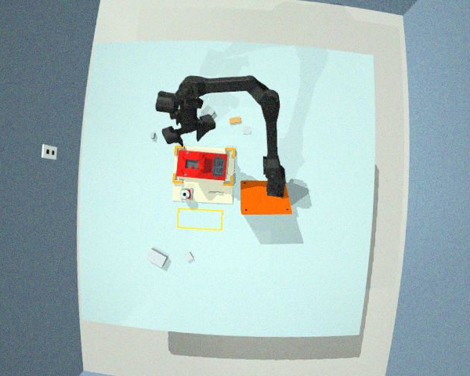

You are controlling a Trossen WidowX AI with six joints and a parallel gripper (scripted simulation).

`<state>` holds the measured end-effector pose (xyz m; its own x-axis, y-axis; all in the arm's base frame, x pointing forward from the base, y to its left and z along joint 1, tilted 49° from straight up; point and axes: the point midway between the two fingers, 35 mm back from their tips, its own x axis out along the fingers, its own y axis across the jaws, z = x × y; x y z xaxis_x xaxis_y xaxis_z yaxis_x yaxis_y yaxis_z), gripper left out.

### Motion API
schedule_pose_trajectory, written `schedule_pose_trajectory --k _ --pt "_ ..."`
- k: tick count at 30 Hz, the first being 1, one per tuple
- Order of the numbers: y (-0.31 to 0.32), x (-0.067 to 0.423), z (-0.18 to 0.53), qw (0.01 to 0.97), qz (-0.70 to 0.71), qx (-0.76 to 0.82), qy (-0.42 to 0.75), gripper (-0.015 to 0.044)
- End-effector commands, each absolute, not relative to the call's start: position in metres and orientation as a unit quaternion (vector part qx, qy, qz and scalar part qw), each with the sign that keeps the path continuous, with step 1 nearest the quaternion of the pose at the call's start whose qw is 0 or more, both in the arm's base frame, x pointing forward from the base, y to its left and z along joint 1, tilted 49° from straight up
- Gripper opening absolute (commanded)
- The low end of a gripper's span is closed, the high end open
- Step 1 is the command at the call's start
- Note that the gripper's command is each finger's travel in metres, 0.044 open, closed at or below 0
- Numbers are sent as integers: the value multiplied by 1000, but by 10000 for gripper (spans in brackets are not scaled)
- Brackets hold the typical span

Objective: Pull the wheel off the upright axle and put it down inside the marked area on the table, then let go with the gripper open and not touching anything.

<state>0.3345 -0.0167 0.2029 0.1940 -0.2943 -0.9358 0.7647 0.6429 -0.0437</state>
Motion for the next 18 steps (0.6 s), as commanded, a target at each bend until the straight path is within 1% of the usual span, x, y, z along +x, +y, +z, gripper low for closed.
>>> schedule_pose_trajectory --k 1,9,18 --pt "17 347 172 740 -342 113 569 300" --pt "80 354 114 724 -303 -95 612 300" --pt "146 342 53 686 -248 -321 604 300"
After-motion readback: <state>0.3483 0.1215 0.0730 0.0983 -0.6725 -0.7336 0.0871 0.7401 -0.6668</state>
